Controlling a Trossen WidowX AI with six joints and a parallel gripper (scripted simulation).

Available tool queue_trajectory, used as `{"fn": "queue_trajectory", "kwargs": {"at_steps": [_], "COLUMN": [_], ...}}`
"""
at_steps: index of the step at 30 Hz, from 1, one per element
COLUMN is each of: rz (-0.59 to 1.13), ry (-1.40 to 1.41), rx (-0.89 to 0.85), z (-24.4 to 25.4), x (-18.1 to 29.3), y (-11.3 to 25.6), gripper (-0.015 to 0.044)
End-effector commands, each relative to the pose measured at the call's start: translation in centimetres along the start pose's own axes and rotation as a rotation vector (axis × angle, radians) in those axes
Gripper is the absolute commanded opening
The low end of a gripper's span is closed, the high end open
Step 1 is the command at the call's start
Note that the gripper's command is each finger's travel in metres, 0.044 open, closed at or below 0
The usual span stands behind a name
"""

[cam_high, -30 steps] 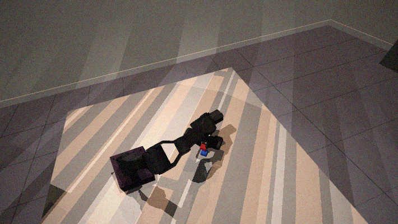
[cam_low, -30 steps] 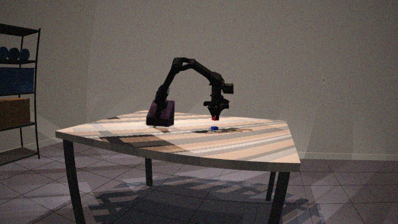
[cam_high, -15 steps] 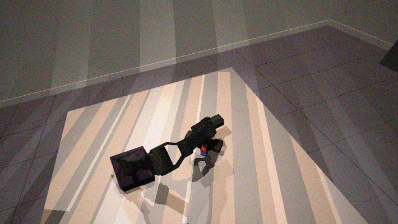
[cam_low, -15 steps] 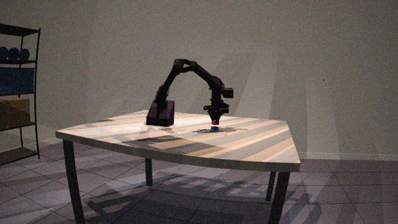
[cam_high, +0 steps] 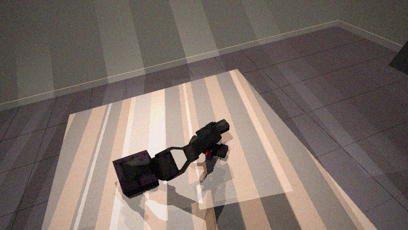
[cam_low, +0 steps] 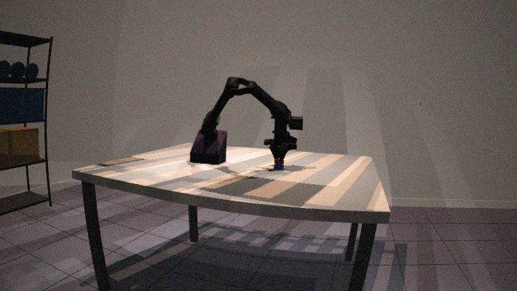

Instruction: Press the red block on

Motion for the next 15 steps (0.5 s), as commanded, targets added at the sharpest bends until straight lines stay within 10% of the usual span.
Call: {"fn": "queue_trajectory", "kwargs": {"at_steps": [1, 15], "rz": [0.004, 0.004], "ry": [0.003, 0.003], "rx": [0.003, 0.003], "z": [-0.02, -0.01], "x": [0.04, 0.03], "y": [-0.27, -0.46], "gripper": [0.0, 0.0]}}
Point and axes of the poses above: the point midway between the two fingers, 35 mm back from their tips, its own y axis back along the fingers, its own z axis across the jaws, x = y × z, the point moved 5 cm from there along y, back along the fingers, and after that the axes turned 2 degrees about -y, right-handed, at the moved point
